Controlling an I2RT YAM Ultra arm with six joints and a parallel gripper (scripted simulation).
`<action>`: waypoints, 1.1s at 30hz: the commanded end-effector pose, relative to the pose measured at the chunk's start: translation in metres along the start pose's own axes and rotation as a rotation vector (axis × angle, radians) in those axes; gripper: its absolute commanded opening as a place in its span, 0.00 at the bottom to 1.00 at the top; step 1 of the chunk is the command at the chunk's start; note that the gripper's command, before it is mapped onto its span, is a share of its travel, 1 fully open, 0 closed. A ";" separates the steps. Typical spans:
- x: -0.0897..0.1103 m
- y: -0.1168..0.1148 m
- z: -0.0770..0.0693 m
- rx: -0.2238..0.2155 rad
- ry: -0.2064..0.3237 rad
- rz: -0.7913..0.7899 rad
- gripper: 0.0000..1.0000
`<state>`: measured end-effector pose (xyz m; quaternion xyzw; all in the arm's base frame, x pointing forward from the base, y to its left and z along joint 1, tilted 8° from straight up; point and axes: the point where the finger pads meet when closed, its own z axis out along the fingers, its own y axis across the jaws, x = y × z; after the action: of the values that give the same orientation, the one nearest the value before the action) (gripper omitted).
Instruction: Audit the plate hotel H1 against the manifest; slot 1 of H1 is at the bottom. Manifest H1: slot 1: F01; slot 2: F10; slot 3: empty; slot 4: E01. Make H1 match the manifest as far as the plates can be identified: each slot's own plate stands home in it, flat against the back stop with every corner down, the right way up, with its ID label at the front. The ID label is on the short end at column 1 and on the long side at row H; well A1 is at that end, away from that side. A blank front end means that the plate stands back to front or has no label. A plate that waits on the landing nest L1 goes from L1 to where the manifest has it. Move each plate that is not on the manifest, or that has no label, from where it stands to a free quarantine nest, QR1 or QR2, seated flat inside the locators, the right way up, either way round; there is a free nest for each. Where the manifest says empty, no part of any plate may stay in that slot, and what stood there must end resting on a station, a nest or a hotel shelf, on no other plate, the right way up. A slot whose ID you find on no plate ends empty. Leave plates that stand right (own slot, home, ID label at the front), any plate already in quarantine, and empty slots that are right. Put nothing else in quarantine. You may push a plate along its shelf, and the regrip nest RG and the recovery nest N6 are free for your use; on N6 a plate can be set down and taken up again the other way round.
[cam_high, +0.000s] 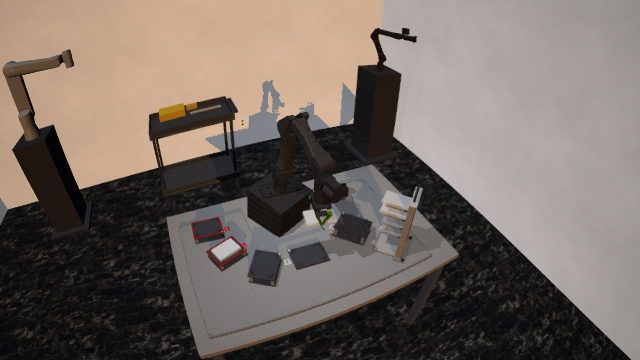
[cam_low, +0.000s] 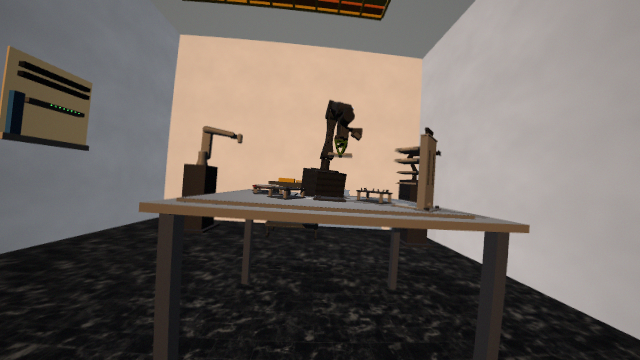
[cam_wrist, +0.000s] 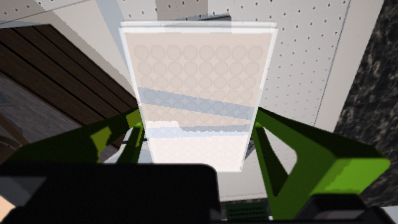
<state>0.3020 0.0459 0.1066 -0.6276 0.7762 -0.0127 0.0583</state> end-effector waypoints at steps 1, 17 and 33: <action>-0.004 -0.004 -0.008 0.021 -0.010 0.068 0.86; -0.053 0.008 -0.008 0.019 -0.014 0.276 0.86; -0.100 0.025 -0.009 0.017 -0.017 0.409 0.86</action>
<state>0.2944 0.1406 0.1110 -0.4954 0.8668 -0.0051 0.0564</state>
